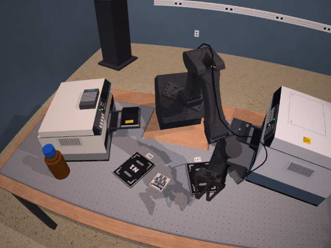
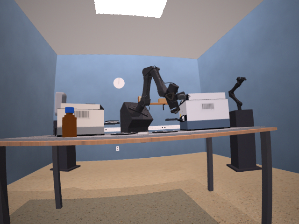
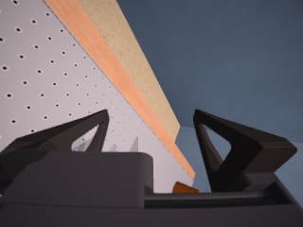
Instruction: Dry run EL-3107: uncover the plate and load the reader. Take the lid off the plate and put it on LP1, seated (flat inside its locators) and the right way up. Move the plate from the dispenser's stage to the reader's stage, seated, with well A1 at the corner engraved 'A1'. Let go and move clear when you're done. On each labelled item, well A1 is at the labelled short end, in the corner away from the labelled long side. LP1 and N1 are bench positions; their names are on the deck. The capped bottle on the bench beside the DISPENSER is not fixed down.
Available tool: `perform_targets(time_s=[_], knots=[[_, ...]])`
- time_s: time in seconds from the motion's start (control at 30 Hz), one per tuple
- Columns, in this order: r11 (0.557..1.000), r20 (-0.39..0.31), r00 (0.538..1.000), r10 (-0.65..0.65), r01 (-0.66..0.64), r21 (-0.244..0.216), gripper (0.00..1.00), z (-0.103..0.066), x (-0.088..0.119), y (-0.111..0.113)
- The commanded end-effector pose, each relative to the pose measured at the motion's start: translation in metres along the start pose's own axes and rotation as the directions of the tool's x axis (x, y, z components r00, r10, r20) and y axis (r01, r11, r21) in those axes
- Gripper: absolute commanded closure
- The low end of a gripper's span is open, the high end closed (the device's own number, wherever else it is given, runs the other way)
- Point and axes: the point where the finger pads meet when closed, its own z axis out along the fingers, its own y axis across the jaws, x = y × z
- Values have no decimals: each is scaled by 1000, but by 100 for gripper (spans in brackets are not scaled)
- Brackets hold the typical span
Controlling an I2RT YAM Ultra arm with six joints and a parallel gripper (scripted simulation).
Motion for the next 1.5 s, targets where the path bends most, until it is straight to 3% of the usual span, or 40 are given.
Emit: perform_targets(time_s=[0.0, 0.73, 0.77, 0.87, 0.93, 0.97, 1.0, 1.1, 1.13, 1.2, 1.27, 1.3, 1.33, 1.47], knots=[[1000, 6, 1000, 9, -9, 8, 0, -1, -3, -4], [1000, 6, 1000, 9, -9, 8, 0, -1, -3, -4], [999, 6, 999, 45, -45, 7, 0, -2, -6, -17], [998, -27, 1000, -4, 2, -67, 0, 6, -2, 10], [997, -18, 1000, -2, 1, -78, 0, 6, -3, 21], [996, -30, 999, -19, 16, -92, 0, 4, 6, 32], [997, -42, 999, -29, 26, -70, 0, 12, 5, 22], [995, -51, 996, -67, 62, -77, 0, 14, 8, 23], [998, -70, 997, -41, 37, -53, 0, 12, 8, 9], [993, -97, 992, -77, 68, -96, 0, 21, 18, 24], [993, -97, 992, -77, 68, -96, 0, 26, 25, 25], [990, -110, 989, -95, 83, -114, 0, 25, 39, 34], [992, -120, 989, -85, 72, -107, 0, 30, 31, 25], [991, -138, 986, -88, 73, -112, 0, 39, 43, 22]])
